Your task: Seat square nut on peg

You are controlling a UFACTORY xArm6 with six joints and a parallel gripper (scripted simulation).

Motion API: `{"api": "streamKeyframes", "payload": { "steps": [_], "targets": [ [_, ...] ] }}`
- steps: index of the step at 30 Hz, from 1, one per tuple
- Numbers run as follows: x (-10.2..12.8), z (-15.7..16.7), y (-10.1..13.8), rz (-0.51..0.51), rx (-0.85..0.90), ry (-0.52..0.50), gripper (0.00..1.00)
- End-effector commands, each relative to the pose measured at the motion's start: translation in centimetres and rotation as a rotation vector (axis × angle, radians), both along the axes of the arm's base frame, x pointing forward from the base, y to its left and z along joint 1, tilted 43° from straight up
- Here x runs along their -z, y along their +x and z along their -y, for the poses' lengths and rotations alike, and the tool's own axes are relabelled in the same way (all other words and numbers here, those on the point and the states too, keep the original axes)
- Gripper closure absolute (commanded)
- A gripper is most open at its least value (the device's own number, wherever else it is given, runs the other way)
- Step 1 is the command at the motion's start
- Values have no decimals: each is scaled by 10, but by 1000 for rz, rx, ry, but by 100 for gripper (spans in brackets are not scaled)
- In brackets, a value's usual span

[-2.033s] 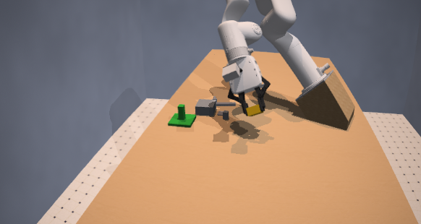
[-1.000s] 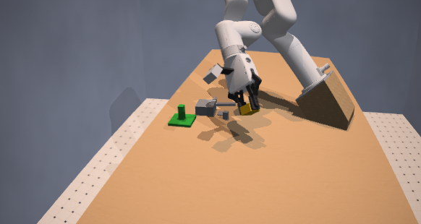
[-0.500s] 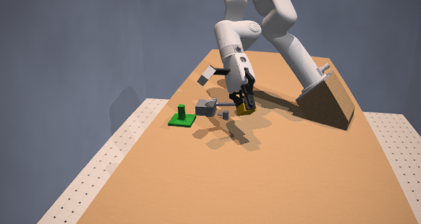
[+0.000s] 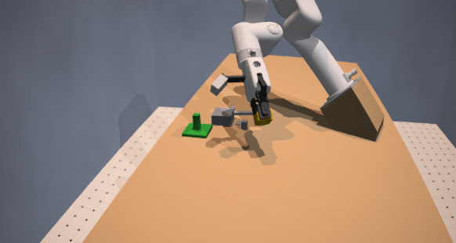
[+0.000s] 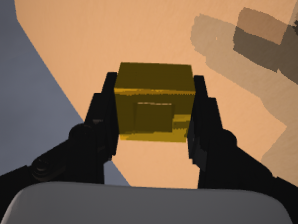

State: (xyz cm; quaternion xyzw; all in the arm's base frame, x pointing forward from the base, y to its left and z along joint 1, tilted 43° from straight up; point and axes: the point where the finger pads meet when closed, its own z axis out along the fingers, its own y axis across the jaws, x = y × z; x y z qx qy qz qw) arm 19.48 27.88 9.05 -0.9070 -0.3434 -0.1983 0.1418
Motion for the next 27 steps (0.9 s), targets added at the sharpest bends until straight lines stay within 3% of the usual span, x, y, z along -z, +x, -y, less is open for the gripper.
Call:
{"api": "streamKeyframes", "payload": {
  "steps": [1,27],
  "targets": [
    [-2,-3,2,-18,53,28,100],
    [-11,-9,17,-161,455,210,100]
  ]
}}
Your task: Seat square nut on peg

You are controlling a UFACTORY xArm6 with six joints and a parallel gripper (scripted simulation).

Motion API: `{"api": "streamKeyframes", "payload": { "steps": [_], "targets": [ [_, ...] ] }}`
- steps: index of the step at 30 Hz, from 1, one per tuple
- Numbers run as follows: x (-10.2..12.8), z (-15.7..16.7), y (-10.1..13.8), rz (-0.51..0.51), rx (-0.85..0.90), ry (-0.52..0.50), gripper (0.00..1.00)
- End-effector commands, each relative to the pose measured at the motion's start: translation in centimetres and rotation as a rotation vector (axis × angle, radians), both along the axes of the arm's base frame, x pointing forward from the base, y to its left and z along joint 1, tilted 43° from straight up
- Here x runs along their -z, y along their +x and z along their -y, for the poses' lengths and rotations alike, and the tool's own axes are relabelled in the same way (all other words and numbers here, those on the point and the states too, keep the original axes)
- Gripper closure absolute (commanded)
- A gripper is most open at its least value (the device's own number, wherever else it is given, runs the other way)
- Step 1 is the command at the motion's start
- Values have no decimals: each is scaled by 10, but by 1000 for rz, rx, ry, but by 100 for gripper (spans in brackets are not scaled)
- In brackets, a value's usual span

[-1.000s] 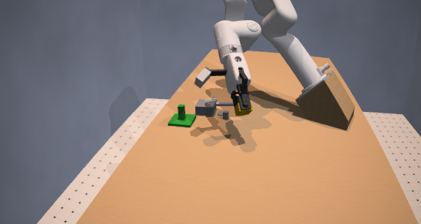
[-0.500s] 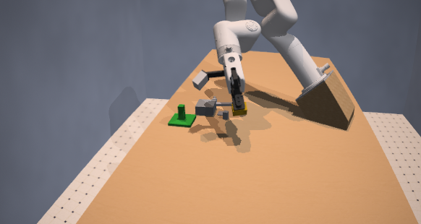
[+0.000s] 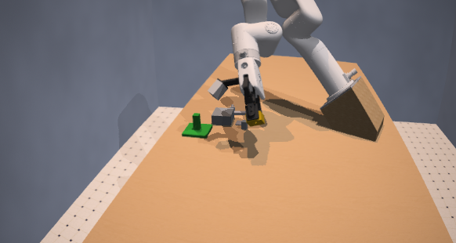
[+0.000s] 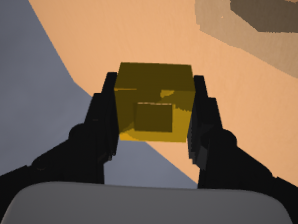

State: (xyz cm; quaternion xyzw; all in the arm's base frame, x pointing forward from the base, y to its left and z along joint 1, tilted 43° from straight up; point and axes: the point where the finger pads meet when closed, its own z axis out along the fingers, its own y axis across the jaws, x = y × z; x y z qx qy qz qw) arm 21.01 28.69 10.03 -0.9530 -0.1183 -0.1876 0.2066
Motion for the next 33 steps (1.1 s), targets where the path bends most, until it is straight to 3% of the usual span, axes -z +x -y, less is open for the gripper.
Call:
{"api": "streamKeyframes", "payload": {
  "steps": [1,33],
  "targets": [
    [-2,-1,2,-19,57,29,100],
    [-8,5,22,-173,524,230,100]
  ]
}}
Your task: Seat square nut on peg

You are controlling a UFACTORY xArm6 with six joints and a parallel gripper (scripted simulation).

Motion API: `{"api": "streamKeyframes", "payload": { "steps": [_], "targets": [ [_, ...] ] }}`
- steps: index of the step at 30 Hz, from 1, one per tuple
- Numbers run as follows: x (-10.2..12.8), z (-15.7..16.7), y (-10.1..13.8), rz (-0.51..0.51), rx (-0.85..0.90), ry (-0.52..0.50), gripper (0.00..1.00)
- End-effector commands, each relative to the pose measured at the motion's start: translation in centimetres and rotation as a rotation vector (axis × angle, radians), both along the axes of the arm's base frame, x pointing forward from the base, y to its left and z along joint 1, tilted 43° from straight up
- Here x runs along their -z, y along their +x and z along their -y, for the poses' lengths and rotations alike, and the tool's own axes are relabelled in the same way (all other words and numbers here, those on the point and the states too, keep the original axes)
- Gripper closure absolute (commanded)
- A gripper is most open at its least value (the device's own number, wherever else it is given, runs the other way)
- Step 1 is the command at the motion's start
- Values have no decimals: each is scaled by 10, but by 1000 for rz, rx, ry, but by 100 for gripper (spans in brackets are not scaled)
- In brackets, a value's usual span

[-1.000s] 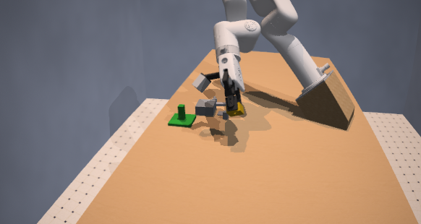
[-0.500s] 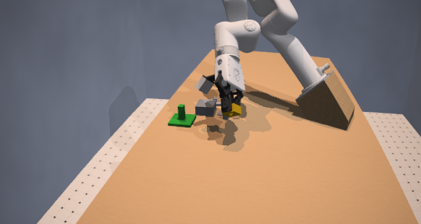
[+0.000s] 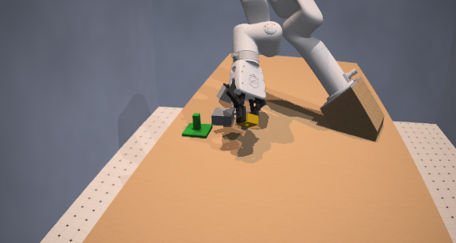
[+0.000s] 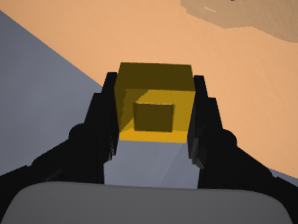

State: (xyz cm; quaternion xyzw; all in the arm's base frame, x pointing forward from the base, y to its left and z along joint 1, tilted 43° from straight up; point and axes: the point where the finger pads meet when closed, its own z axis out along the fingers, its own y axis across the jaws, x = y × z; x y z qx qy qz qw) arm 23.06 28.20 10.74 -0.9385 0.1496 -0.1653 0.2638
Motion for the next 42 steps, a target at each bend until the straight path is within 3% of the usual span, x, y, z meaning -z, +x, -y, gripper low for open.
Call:
{"api": "streamKeyframes", "payload": {
  "steps": [1,42],
  "targets": [
    [-1,1,2,-15,58,23,100],
    [-3,27,22,-166,614,254,100]
  ]
}}
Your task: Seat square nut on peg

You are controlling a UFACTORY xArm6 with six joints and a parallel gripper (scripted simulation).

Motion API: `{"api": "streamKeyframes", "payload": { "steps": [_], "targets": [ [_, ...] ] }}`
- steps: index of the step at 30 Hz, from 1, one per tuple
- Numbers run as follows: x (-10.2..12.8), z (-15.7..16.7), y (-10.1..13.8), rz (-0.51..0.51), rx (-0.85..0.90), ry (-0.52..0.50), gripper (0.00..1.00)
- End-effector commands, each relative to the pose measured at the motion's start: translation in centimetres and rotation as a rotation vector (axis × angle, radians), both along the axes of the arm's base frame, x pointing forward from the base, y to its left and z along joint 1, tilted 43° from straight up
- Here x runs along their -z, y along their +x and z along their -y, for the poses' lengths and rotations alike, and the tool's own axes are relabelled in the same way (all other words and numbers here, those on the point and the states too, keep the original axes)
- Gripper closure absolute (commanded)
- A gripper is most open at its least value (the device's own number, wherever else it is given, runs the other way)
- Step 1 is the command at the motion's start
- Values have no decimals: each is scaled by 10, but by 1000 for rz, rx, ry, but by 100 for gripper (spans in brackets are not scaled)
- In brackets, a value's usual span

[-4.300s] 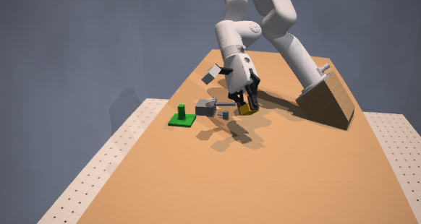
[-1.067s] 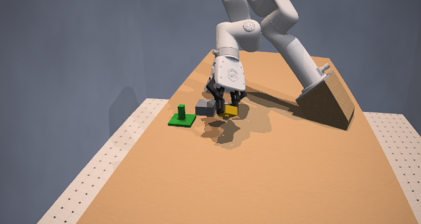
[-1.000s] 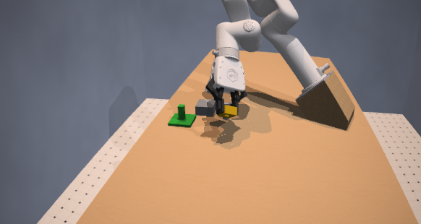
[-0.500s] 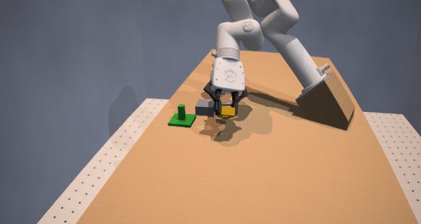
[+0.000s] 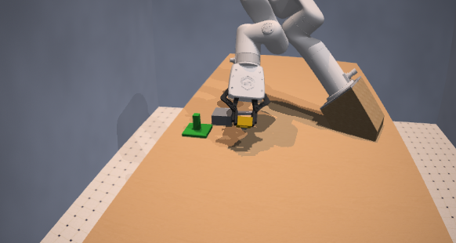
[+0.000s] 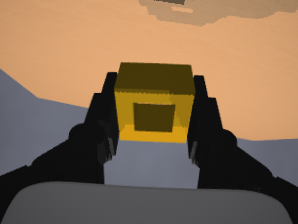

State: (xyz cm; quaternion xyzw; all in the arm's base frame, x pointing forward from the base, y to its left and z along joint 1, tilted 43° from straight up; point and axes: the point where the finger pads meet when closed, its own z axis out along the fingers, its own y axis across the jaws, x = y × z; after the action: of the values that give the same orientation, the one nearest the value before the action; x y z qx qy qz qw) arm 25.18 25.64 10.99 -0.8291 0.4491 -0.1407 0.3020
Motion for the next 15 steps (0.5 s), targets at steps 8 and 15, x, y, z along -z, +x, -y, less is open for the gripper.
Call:
{"api": "streamKeyframes", "payload": {
  "steps": [8,15],
  "targets": [
    [0,10,4,-33,156,62,100],
    [0,15,6,-48,230,91,100]
  ]
}}
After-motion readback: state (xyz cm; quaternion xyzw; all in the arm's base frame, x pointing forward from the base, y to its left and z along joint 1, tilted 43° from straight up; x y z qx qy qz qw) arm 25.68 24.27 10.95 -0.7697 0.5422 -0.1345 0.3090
